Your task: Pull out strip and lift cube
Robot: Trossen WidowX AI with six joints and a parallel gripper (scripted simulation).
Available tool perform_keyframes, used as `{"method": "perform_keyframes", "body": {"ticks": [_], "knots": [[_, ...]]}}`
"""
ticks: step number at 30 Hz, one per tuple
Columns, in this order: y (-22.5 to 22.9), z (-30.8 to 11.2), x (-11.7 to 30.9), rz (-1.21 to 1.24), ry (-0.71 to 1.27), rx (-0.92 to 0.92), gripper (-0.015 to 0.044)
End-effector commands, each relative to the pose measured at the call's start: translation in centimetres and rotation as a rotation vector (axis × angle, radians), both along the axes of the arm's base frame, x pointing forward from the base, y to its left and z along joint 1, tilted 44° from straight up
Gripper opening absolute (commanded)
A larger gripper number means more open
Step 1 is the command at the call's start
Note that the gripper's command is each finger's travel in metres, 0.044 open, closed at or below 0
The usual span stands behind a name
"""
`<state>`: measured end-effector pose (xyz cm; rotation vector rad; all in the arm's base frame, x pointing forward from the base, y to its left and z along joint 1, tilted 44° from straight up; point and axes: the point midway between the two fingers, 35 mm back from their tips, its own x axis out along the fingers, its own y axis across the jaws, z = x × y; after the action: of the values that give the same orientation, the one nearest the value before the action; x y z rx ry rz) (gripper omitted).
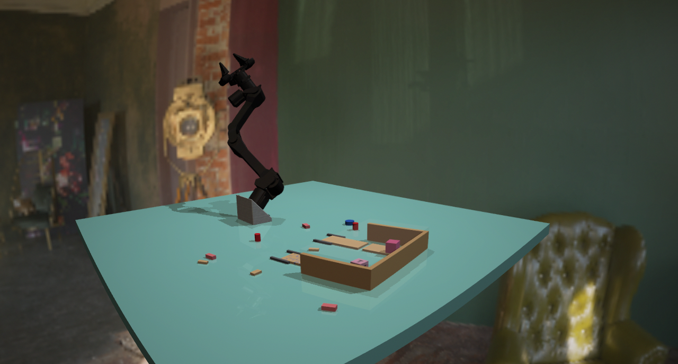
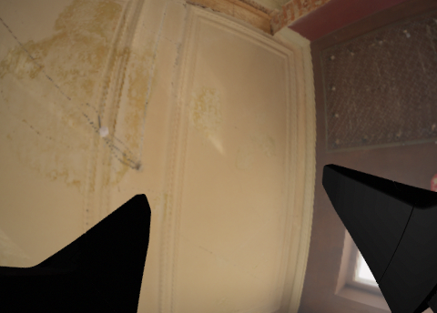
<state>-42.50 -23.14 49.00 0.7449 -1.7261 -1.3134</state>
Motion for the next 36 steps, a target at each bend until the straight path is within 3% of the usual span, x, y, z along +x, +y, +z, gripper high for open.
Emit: {"method": "perform_keyframes", "body": {"ticks": [1, 9, 18, 27, 36], "knots": [[0.2, 0.2, 0.1, -0.005, 0.005, -0.004, 0.0400], [7.6, 9.3, 5.2, -0.190, 0.216, -0.201, 0.0400], [14.7, 17.4, 15.8, -0.293, 0.447, -0.480, 0.0400], [19.0, 21.1, 27.7, -0.326, 0.721, -0.668, 0.0400], [21.5, 21.3, 42.9, -0.280, 1.055, -0.880, 0.0400]]}}
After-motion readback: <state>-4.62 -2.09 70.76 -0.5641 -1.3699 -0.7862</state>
